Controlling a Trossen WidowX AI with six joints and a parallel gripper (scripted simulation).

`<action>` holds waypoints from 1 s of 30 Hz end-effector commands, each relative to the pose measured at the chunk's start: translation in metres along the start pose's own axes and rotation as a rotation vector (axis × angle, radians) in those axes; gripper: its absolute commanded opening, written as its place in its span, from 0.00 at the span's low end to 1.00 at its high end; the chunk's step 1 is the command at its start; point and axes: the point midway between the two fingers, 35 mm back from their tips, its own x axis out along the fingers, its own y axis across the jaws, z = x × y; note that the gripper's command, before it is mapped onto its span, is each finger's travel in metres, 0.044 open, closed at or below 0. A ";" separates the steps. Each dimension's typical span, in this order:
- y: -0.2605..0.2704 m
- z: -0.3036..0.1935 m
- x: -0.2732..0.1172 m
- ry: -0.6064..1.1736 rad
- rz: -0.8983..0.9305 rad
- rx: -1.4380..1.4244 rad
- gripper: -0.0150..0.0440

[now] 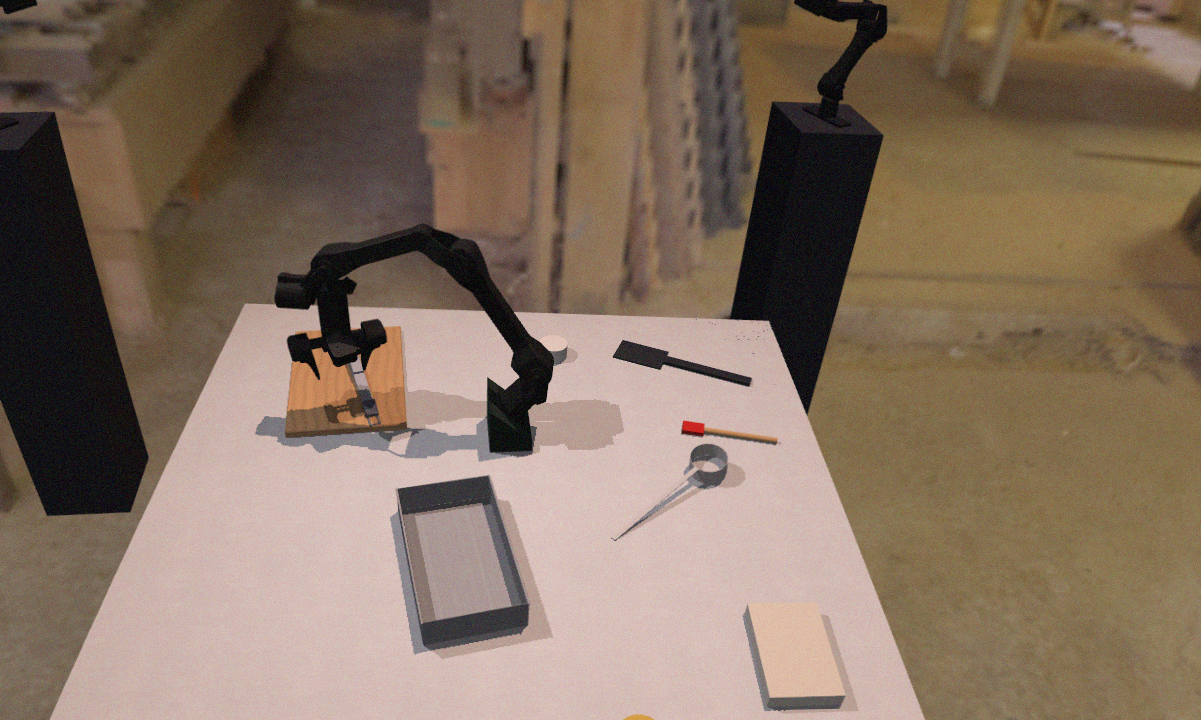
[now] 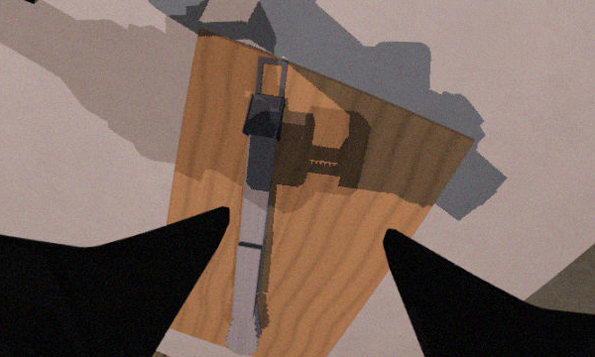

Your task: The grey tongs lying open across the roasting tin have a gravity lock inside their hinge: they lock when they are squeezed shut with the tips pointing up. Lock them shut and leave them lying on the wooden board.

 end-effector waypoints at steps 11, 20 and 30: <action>-0.017 0.099 -0.072 -0.005 -0.013 -0.016 1.00; -0.014 0.100 -0.111 0.000 -0.033 -0.015 1.00; -0.014 0.100 -0.111 0.000 -0.033 -0.015 1.00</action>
